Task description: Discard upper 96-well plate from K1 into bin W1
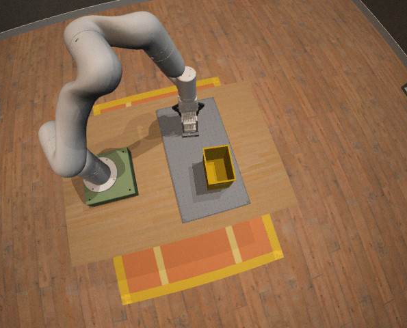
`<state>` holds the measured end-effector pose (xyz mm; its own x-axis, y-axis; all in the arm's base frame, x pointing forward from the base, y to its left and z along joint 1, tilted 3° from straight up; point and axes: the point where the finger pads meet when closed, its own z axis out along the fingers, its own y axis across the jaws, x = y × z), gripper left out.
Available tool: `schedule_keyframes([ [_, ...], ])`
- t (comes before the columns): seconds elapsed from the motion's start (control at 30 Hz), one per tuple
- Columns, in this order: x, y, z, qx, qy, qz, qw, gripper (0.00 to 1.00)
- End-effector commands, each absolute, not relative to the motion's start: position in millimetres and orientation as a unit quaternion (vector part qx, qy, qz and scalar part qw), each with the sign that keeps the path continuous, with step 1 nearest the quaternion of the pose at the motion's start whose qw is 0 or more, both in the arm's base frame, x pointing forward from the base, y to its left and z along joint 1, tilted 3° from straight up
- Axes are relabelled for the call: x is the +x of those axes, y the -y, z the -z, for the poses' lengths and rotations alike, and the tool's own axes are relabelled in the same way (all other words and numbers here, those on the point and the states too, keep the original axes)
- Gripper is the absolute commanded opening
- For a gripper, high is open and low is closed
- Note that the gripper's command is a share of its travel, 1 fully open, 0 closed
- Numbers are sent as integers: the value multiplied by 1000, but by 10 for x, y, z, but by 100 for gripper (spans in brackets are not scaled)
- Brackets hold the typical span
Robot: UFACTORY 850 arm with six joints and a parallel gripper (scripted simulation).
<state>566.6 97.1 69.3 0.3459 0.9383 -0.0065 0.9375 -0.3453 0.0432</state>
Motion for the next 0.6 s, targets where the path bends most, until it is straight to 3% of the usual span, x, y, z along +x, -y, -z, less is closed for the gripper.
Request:
schedule_keyframes([
  [0.0, 5673, -974, -751, 820, -572, -11, 20, 0],
  [0.57, 5663, -979, -1001, 820, -572, -11, 20, 0],
])
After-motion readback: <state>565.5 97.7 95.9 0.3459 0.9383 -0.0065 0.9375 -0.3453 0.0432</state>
